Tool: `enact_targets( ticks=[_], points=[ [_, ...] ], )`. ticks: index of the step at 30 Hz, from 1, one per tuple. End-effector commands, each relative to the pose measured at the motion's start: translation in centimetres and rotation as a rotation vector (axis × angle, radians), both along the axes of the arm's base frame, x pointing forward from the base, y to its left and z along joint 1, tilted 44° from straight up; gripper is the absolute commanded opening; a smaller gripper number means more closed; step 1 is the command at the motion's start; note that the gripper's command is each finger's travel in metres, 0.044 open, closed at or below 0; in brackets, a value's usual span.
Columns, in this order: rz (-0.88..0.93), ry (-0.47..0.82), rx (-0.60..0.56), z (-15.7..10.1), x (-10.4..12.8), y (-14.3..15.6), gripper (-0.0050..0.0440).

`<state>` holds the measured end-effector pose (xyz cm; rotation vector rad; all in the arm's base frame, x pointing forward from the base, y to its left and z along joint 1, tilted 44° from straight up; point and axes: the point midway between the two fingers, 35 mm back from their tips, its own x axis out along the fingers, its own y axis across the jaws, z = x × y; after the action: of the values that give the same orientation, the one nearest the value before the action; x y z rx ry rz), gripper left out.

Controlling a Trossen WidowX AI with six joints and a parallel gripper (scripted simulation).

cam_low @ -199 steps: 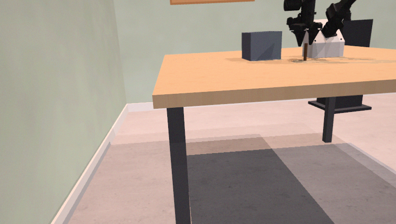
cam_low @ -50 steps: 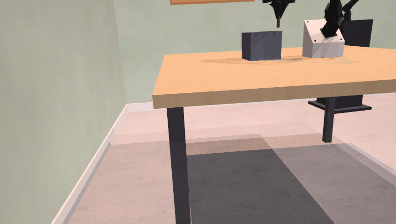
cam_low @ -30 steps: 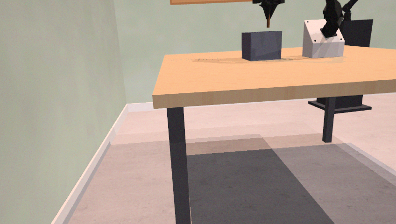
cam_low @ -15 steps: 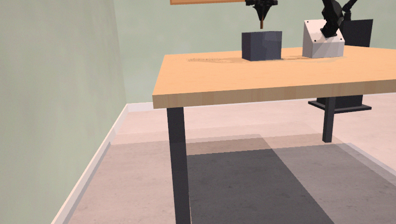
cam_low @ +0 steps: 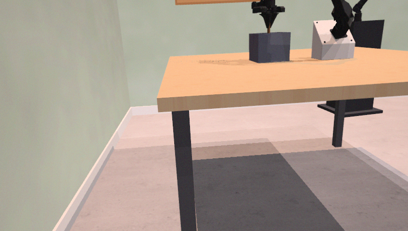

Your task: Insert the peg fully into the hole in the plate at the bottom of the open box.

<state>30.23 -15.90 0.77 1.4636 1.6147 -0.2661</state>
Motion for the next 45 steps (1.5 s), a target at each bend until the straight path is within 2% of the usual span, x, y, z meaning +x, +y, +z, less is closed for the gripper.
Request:
enact_targets(
  ticks=[1,12,45],
  points=[
    [-0.007,0.001,0.004,-0.3,0.0,0.4,0.0],
    [-0.007,0.001,0.004,-3.3,0.5,3.3,0.0],
    [-0.007,0.001,0.004,-4.7,0.7,4.7,0.0]
  ],
)
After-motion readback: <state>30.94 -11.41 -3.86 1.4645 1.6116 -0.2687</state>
